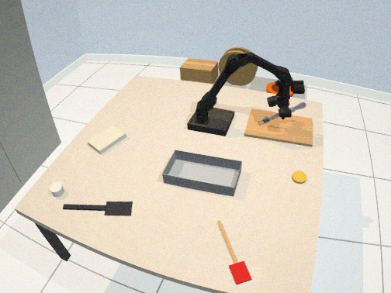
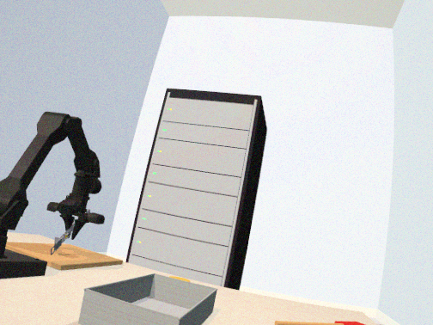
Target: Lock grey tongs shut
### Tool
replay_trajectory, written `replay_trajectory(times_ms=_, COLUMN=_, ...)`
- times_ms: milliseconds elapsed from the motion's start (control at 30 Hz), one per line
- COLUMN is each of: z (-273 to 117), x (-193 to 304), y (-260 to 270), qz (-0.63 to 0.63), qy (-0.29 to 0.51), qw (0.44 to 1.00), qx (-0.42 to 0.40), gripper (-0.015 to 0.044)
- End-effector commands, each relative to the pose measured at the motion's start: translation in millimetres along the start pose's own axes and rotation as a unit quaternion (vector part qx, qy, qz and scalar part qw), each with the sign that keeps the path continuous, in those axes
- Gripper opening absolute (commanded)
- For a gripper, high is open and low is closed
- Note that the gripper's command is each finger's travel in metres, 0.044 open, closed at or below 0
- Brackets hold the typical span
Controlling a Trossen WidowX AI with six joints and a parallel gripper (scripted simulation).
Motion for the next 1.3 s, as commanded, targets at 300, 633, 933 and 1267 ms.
replay_trajectory(times_ms=300, z=16.4, x=-4.3, y=1.0, qz=-0.004, qy=0.0, qw=1.0, qx=0.0, gripper=-0.015)
replay_trajectory(times_ms=633, z=15.5, x=-4.2, y=0.9, qz=-0.001, qy=-0.001, qw=1.0, qx=0.0, gripper=0.006)
replay_trajectory(times_ms=933, z=15.5, x=-4.2, y=0.9, qz=-0.001, qy=-0.001, qw=1.0, qx=0.0, gripper=0.0296)
replay_trajectory(times_ms=1267, z=6.3, x=-10.9, y=-1.1, qz=-0.002, qy=-0.003, qw=1.0, qx=-0.001, gripper=0.044)
Point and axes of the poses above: the point midway between the two fingers, 35 mm back from their tips, its own z axis out along the fingers, its own y axis across the jaws, x = y × z, the point moved 9 cm from there along -z, back along the fingers, and after that the axes turned 7 degrees about z, right-handed, at the moved point
